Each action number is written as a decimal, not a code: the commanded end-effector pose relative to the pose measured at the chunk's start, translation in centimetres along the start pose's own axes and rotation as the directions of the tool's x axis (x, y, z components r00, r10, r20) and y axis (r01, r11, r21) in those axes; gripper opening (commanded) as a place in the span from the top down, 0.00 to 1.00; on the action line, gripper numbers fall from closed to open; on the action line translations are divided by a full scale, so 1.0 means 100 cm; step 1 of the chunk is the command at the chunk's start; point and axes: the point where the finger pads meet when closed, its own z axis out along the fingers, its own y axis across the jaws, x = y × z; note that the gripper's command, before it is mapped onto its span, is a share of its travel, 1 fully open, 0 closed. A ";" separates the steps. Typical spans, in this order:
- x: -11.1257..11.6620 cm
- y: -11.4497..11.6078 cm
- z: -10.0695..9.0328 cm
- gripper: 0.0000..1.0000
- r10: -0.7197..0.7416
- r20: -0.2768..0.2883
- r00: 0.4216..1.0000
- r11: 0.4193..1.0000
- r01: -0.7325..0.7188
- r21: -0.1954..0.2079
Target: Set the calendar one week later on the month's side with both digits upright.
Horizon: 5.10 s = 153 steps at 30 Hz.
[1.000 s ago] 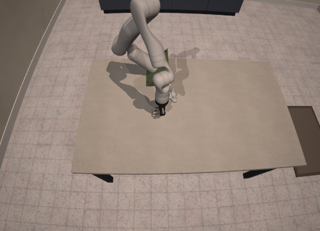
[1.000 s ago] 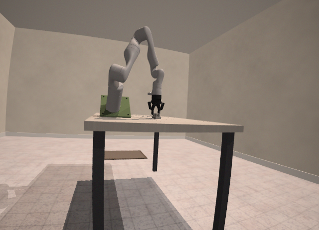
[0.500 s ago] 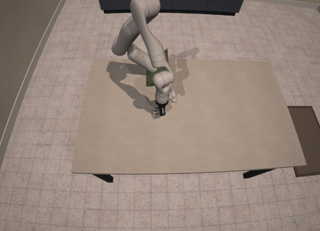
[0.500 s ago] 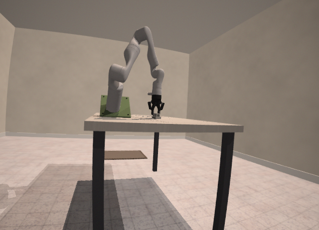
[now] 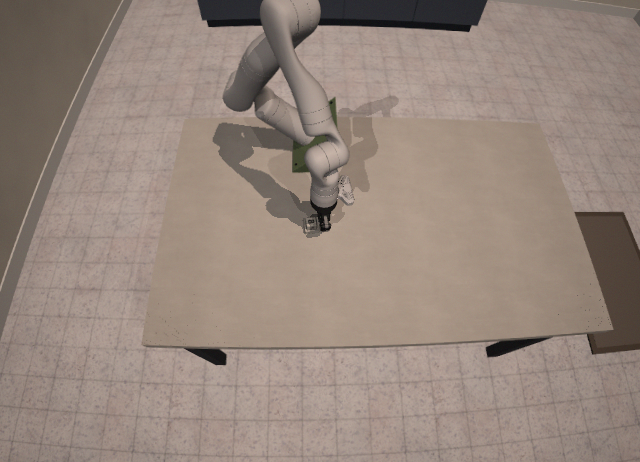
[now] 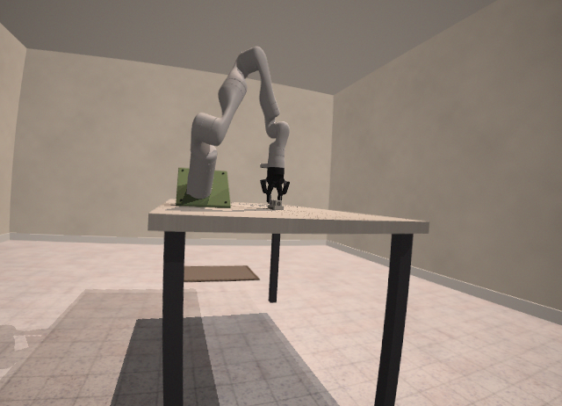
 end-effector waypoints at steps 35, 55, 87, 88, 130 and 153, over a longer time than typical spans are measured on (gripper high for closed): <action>0.001 -0.002 0.002 0.74 0.005 -0.002 1.000 1.000 -0.005 0.005; 0.003 -0.001 -0.077 0.74 0.011 -0.009 1.000 1.000 -0.011 0.004; 0.000 -0.003 -0.098 0.74 -0.023 -0.001 1.000 1.000 0.023 0.012; -0.001 -0.003 -0.098 0.74 -0.028 -0.001 1.000 1.000 0.028 0.013; -0.038 -0.032 -0.082 0.74 -0.813 -0.098 0.574 0.568 0.818 0.089; -0.071 -0.036 -0.079 0.74 -0.958 -0.147 -0.246 -0.246 0.969 -0.018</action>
